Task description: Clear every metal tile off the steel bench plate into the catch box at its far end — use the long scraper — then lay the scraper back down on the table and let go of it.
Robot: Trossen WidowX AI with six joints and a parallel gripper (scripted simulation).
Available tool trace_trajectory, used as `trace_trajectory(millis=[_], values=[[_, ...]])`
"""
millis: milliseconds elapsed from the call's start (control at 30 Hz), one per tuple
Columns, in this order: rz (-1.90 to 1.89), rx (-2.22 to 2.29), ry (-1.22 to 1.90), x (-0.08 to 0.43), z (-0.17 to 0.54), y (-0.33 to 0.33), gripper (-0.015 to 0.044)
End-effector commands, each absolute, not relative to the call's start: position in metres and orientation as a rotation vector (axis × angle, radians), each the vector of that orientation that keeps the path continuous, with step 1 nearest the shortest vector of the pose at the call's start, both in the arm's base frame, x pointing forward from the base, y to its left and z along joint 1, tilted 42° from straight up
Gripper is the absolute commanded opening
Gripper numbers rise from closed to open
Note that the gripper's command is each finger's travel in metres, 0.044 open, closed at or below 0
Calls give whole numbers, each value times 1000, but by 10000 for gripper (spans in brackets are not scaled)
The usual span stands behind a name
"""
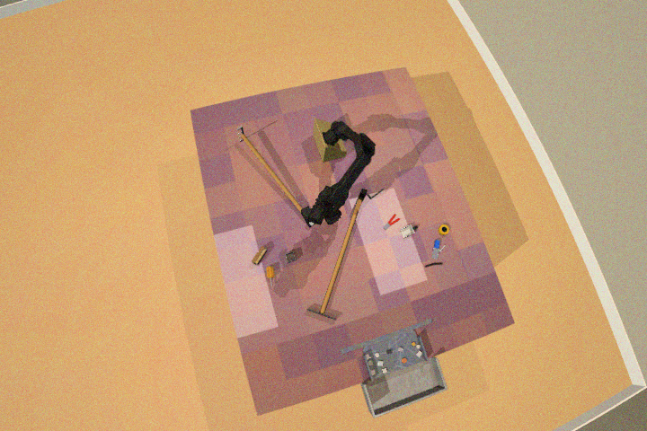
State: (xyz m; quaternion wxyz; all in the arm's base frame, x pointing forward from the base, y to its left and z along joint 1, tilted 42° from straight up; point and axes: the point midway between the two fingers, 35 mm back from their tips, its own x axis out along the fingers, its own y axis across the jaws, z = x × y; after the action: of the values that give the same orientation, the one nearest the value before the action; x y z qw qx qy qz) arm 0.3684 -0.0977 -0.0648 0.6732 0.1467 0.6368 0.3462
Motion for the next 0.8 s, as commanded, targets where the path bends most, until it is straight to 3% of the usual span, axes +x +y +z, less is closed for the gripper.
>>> trace_trajectory(millis=[0,767], values=[[778,343,1438,366,-75,-89,0],[781,345,1436,361,-108,-60,0]])
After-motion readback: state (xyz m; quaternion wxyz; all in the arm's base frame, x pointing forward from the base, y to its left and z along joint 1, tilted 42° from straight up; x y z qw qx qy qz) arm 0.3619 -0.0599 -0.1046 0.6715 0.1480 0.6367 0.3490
